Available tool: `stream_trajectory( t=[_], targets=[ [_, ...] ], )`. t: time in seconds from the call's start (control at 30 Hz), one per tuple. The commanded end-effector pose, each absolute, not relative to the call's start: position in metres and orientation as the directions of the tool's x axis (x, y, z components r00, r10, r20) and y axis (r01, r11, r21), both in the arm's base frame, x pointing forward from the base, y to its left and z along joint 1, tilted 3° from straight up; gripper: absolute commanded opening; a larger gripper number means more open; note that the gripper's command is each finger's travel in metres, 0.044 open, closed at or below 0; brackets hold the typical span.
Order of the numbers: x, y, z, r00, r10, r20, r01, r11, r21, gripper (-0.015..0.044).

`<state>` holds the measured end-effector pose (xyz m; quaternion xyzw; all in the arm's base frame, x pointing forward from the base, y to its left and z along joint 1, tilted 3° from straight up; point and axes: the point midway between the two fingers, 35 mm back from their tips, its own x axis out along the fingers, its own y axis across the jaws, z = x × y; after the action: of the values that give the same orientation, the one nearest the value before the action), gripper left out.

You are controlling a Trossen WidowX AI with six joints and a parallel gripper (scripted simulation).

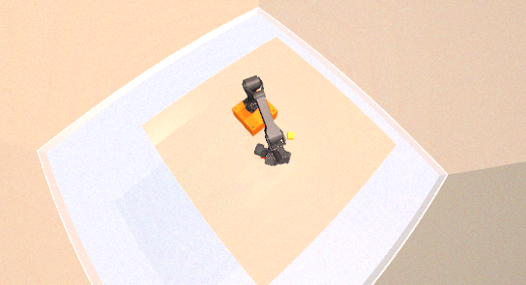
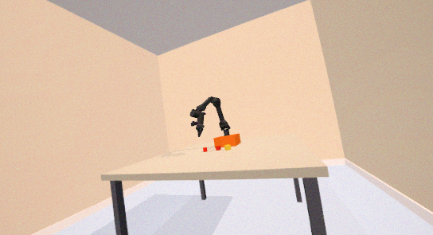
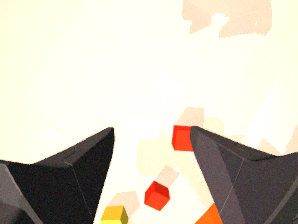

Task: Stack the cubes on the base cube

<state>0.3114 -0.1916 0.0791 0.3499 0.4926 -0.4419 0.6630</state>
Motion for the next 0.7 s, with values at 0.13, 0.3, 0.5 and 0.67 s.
stream_trajectory(
  t=[0.13, 0.3, 0.5, 0.67],
  targets=[
    [0.253, -0.178, 0.066, -0.023, -0.045, -0.999, 0.96, 0.277, -0.034, 0.0265],
    [0.253, -0.179, 0.065, -0.023, -0.045, -0.999, 0.96, 0.277, -0.034, 0.0265],
    [0.252, -0.181, 0.011, -0.023, -0.045, -0.999, 0.96, 0.277, -0.035, 0.0265],
    [0.251, -0.181, 0.003, -0.023, -0.045, -0.999, 0.96, 0.277, -0.035, 0.0265]
  ],
)
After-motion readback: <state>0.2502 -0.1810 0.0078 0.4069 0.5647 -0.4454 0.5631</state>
